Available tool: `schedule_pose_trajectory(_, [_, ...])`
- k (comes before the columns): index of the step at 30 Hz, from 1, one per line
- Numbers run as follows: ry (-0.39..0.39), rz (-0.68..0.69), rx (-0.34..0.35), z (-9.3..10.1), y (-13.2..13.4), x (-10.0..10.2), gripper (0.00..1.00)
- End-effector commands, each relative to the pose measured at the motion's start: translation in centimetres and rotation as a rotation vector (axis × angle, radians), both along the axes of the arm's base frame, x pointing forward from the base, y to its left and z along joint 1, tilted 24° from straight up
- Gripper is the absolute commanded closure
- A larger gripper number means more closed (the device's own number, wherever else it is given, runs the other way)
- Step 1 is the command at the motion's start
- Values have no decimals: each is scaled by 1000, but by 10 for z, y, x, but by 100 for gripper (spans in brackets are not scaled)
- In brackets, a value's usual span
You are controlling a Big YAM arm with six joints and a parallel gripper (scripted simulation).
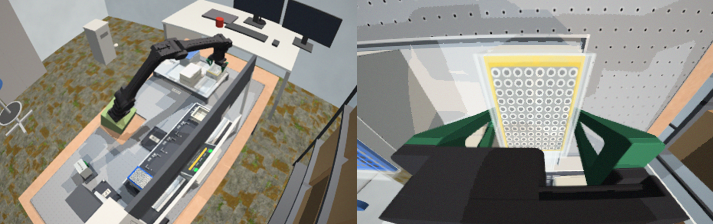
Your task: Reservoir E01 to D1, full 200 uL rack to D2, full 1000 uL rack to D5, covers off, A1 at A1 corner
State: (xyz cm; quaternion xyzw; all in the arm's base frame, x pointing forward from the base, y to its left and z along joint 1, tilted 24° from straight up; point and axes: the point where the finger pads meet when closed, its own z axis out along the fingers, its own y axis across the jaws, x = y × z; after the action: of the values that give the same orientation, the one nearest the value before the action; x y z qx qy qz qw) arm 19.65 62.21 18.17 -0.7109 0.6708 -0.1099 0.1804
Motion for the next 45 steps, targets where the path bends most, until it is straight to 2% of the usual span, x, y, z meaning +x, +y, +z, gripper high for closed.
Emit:
schedule_pose_trajectory(1, [-9,12,49,24,9,-3,100])
schedule_pose_trajectory(10, [-9,12,49,24,9,-3,100])
schedule_pose_trajectory(11, [-8,25,39,28,9,-5,100])
schedule_pose_trajectory(12, [-14,30,67,44,13,-8,100])
schedule_pose_trajectory(14, [-16,35,85,57,13,-16,100])
schedule_pose_trajectory(19, [-14,17,92,65,11,-18,100])
schedule_pose_trajectory(25, [-12,8,76,61,10,-15,100])
schedule_pose_trajectory(29, [-15,19,92,77,9,-24,100])
schedule_pose_trajectory(35, [-15,5,89,84,4,-20,100])
schedule_pose_trajectory(39, [-14,19,92,92,6,-31,100])
schedule_pose_trajectory(41, [-14,19,92,92,6,-31,100])
schedule_pose_trajectory(42, [-3,9,22,58,-4,-27,100])
schedule_pose_trajectory(45, [-13,10,78,89,5,-28,100])
